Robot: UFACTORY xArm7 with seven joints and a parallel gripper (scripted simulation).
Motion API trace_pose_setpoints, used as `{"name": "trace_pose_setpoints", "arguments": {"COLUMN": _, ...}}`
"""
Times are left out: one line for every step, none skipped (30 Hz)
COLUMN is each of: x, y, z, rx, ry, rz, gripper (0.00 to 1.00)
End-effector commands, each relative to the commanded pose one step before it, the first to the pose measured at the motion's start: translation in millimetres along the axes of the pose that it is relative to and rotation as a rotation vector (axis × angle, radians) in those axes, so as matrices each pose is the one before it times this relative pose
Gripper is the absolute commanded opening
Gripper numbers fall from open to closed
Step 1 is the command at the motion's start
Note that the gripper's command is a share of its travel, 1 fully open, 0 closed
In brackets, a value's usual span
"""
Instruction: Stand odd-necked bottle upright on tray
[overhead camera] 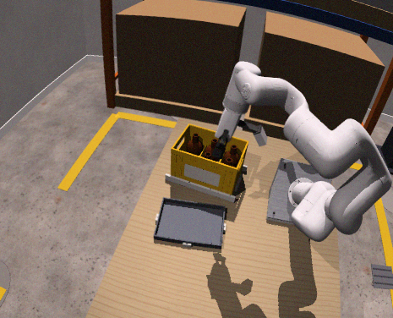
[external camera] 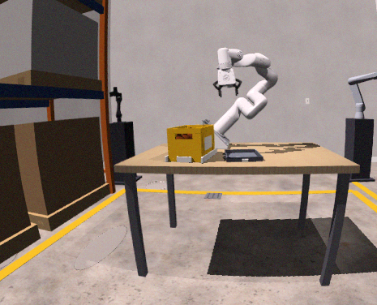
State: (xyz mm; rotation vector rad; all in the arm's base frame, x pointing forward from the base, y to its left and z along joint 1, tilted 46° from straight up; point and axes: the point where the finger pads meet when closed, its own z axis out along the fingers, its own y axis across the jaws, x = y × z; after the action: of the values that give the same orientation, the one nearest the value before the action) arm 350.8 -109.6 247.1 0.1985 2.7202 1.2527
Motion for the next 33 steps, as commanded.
{"name": "trace_pose_setpoints", "arguments": {"x": -18.33, "y": -29.76, "z": 4.76, "rx": 0.00795, "ry": 0.01383, "rz": 0.11704, "gripper": 1.0}}
{"name": "trace_pose_setpoints", "arguments": {"x": 0.0, "y": 0.0, "z": 0.0, "rx": 0.0, "ry": 0.0, "rz": 0.0, "gripper": 1.0}}
{"name": "trace_pose_setpoints", "arguments": {"x": -9.34, "y": -17.59, "z": 5.03, "rx": 0.00692, "ry": 0.00726, "rz": 0.06998, "gripper": 1.0}}
{"name": "trace_pose_setpoints", "arguments": {"x": -2.87, "y": -4.91, "z": 1.58, "rx": 0.00209, "ry": 0.00212, "rz": 0.0198, "gripper": 1.0}}
{"name": "trace_pose_setpoints", "arguments": {"x": -2.48, "y": -4.16, "z": 1.39, "rx": 0.00182, "ry": 0.00182, "rz": 0.0168, "gripper": 1.0}}
{"name": "trace_pose_setpoints", "arguments": {"x": -2.82, "y": -4.69, "z": 1.63, "rx": 0.0021, "ry": 0.00207, "rz": 0.01892, "gripper": 1.0}}
{"name": "trace_pose_setpoints", "arguments": {"x": -3.35, "y": -5.51, "z": 1.99, "rx": 0.00254, "ry": 0.00246, "rz": 0.02221, "gripper": 1.0}}
{"name": "trace_pose_setpoints", "arguments": {"x": -3.63, "y": -5.87, "z": 2.21, "rx": 0.00279, "ry": 0.00265, "rz": 0.02365, "gripper": 1.0}}
{"name": "trace_pose_setpoints", "arguments": {"x": -3.66, "y": -5.82, "z": 2.3, "rx": 0.00286, "ry": 0.00266, "rz": 0.02347, "gripper": 1.0}}
{"name": "trace_pose_setpoints", "arguments": {"x": -3.61, "y": -5.63, "z": 2.32, "rx": 0.00285, "ry": 0.00261, "rz": 0.02273, "gripper": 1.0}}
{"name": "trace_pose_setpoints", "arguments": {"x": -3.57, "y": -5.48, "z": 2.35, "rx": 0.00286, "ry": 0.00257, "rz": 0.02216, "gripper": 1.0}}
{"name": "trace_pose_setpoints", "arguments": {"x": -3.58, "y": -5.4, "z": 2.41, "rx": 0.0029, "ry": 0.00256, "rz": 0.02188, "gripper": 1.0}}
{"name": "trace_pose_setpoints", "arguments": {"x": -3.62, "y": -5.38, "z": 2.49, "rx": 0.00297, "ry": 0.00257, "rz": 0.02182, "gripper": 1.0}}
{"name": "trace_pose_setpoints", "arguments": {"x": -3.66, "y": -5.36, "z": 2.57, "rx": 0.00305, "ry": 0.00259, "rz": 0.02177, "gripper": 1.0}}
{"name": "trace_pose_setpoints", "arguments": {"x": -3.7, "y": -5.33, "z": 2.65, "rx": 0.00311, "ry": 0.00259, "rz": 0.02167, "gripper": 1.0}}
{"name": "trace_pose_setpoints", "arguments": {"x": -3.72, "y": -5.28, "z": 2.72, "rx": 0.00317, "ry": 0.00259, "rz": 0.02151, "gripper": 1.0}}
{"name": "trace_pose_setpoints", "arguments": {"x": -3.74, "y": -5.23, "z": 2.79, "rx": 0.00323, "ry": 0.00259, "rz": 0.02136, "gripper": 1.0}}
{"name": "trace_pose_setpoints", "arguments": {"x": 0.0, "y": 0.0, "z": 0.0, "rx": 0.0, "ry": 0.0, "rz": 0.0, "gripper": 1.0}}
{"name": "trace_pose_setpoints", "arguments": {"x": 0.0, "y": 0.0, "z": 0.0, "rx": 0.0, "ry": 0.0, "rz": 0.0, "gripper": 1.0}}
{"name": "trace_pose_setpoints", "arguments": {"x": -10.9, "y": -15.53, "z": 8.68, "rx": 0.00992, "ry": 0.00768, "rz": 0.06266, "gripper": 1.0}}
{"name": "trace_pose_setpoints", "arguments": {"x": -3.27, "y": -4.31, "z": 2.61, "rx": 0.00295, "ry": 0.0022, "rz": 0.0178, "gripper": 1.0}}
{"name": "trace_pose_setpoints", "arguments": {"x": -2.82, "y": -3.66, "z": 2.28, "rx": 0.00256, "ry": 0.00188, "rz": 0.01518, "gripper": 1.0}}
{"name": "trace_pose_setpoints", "arguments": {"x": -3.14, "y": -4.04, "z": 2.57, "rx": 0.00287, "ry": 0.00208, "rz": 0.01676, "gripper": 1.0}}
{"name": "trace_pose_setpoints", "arguments": {"x": -3.7, "y": -4.72, "z": 3.08, "rx": 0.00342, "ry": 0.00244, "rz": 0.0196, "gripper": 1.0}}
{"name": "trace_pose_setpoints", "arguments": {"x": -4.03, "y": -5.09, "z": 3.42, "rx": 0.00378, "ry": 0.00264, "rz": 0.02118, "gripper": 1.0}}
{"name": "trace_pose_setpoints", "arguments": {"x": -4.09, "y": -5.09, "z": 3.52, "rx": 0.00387, "ry": 0.00265, "rz": 0.02127, "gripper": 1.0}}
{"name": "trace_pose_setpoints", "arguments": {"x": -4.01, "y": -4.92, "z": 3.51, "rx": 0.00383, "ry": 0.00257, "rz": 0.02062, "gripper": 1.0}}
{"name": "trace_pose_setpoints", "arguments": {"x": -3.92, "y": -4.75, "z": 3.48, "rx": 0.00379, "ry": 0.00249, "rz": 0.01997, "gripper": 1.0}}
{"name": "trace_pose_setpoints", "arguments": {"x": -3.89, "y": -4.66, "z": 3.51, "rx": 0.0038, "ry": 0.00245, "rz": 0.01966, "gripper": 1.0}}
{"name": "trace_pose_setpoints", "arguments": {"x": -3.91, "y": -4.62, "z": 3.58, "rx": 0.00385, "ry": 0.00244, "rz": 0.01956, "gripper": 1.0}}
{"name": "trace_pose_setpoints", "arguments": {"x": -3.94, "y": -4.6, "z": 3.66, "rx": 0.00392, "ry": 0.00244, "rz": 0.01955, "gripper": 1.0}}
{"name": "trace_pose_setpoints", "arguments": {"x": -3.96, "y": -4.57, "z": 3.73, "rx": 0.00398, "ry": 0.00243, "rz": 0.01949, "gripper": 1.0}}
{"name": "trace_pose_setpoints", "arguments": {"x": -3.97, "y": -4.53, "z": 3.79, "rx": 0.00403, "ry": 0.00241, "rz": 0.01939, "gripper": 1.0}}
